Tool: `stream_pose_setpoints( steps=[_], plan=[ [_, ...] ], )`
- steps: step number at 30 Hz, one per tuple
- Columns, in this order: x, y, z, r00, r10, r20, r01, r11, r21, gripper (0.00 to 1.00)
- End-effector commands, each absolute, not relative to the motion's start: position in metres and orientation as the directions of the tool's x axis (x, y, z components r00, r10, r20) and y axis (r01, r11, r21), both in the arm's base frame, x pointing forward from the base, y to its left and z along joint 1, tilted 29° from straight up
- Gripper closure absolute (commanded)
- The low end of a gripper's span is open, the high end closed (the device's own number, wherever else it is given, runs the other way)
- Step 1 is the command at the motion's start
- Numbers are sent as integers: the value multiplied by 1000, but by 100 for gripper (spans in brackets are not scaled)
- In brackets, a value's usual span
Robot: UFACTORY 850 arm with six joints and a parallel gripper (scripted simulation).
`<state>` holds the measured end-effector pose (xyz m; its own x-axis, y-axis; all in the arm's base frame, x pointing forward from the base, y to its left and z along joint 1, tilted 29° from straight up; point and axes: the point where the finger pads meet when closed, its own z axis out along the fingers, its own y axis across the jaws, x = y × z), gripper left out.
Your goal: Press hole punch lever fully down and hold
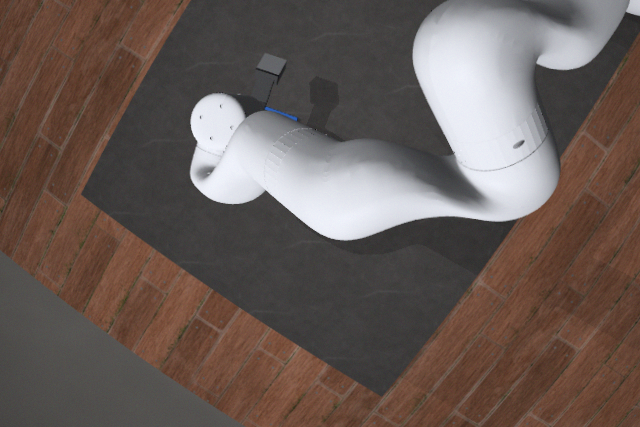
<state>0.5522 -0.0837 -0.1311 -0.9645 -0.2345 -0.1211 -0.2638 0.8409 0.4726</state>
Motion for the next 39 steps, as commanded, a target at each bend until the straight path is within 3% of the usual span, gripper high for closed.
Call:
stream_pose_setpoints(
  steps=[1, 39],
  plan=[
    [553, -84, -131, -964, -234, -123, -264, 841, 472, 100],
    [553, -79, -140, -964, -234, -123, -264, 841, 472, 100]
  ],
)
